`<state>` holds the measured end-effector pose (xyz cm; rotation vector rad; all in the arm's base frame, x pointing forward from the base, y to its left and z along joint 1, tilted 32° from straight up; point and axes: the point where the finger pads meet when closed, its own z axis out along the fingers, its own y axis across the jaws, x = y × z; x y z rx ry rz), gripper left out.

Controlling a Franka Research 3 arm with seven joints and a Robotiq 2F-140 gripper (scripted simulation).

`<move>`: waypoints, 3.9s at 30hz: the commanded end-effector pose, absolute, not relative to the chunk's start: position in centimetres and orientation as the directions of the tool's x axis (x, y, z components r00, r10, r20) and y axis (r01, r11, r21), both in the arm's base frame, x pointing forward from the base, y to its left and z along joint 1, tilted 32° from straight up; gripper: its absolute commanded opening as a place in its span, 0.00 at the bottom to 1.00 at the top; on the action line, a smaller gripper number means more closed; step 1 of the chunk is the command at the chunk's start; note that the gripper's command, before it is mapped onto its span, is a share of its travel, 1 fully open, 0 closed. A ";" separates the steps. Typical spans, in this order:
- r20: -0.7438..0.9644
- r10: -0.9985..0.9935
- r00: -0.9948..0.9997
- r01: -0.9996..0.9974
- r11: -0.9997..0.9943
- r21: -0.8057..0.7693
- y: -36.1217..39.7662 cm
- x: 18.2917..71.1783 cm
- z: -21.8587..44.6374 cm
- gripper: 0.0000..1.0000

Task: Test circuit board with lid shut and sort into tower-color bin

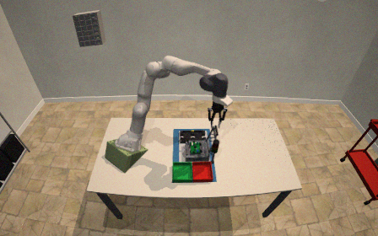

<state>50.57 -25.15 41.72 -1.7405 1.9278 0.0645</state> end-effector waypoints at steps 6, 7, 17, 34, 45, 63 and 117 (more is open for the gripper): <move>-0.436 -0.899 -0.031 -0.937 0.178 -0.300 -24.8 52.1 42.3 0.30; -0.436 -0.899 -0.031 -0.937 0.178 -0.300 -24.8 52.1 42.3 0.30; -0.436 -0.899 -0.031 -0.937 0.178 -0.300 -24.8 52.2 42.2 0.30; -0.436 -0.899 -0.031 -0.937 0.178 -0.300 -24.6 52.3 41.9 0.30; -0.436 -0.899 -0.031 -0.937 0.178 -0.300 -24.6 52.3 41.9 0.30; -0.436 -0.899 -0.031 -0.937 0.178 -0.300 -24.4 52.5 41.4 0.30; -0.436 -0.899 -0.031 -0.937 0.178 -0.300 -22.8 53.9 38.2 0.00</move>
